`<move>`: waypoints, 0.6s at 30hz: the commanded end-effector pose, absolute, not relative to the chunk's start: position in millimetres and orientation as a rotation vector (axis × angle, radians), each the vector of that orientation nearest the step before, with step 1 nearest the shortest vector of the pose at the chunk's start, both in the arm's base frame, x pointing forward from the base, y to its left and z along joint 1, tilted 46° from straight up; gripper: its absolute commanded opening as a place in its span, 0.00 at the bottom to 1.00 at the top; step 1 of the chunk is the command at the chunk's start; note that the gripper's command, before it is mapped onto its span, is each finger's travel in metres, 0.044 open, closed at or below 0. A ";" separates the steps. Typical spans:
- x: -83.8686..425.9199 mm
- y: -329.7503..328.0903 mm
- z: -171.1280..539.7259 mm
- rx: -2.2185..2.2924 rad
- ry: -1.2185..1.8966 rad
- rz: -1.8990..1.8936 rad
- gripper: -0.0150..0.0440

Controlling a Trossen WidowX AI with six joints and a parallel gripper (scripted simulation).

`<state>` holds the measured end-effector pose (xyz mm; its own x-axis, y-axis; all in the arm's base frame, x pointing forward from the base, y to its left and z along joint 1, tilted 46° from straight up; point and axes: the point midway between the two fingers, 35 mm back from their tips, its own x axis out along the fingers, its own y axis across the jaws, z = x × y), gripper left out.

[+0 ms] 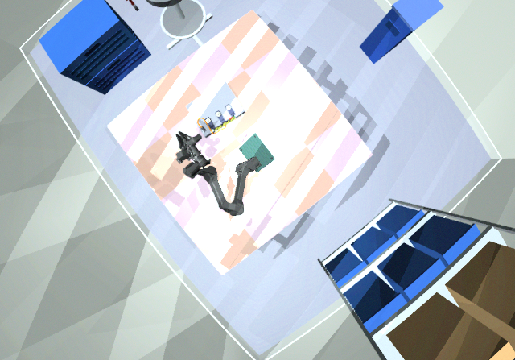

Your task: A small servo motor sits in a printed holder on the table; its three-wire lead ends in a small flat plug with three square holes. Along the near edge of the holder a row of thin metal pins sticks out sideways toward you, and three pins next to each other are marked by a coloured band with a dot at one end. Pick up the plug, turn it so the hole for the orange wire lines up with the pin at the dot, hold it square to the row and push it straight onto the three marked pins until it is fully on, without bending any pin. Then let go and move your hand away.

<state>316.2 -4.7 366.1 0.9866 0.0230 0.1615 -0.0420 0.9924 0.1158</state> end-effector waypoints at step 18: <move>341.7 12.6 301.4 0.330 0.166 0.064 0.45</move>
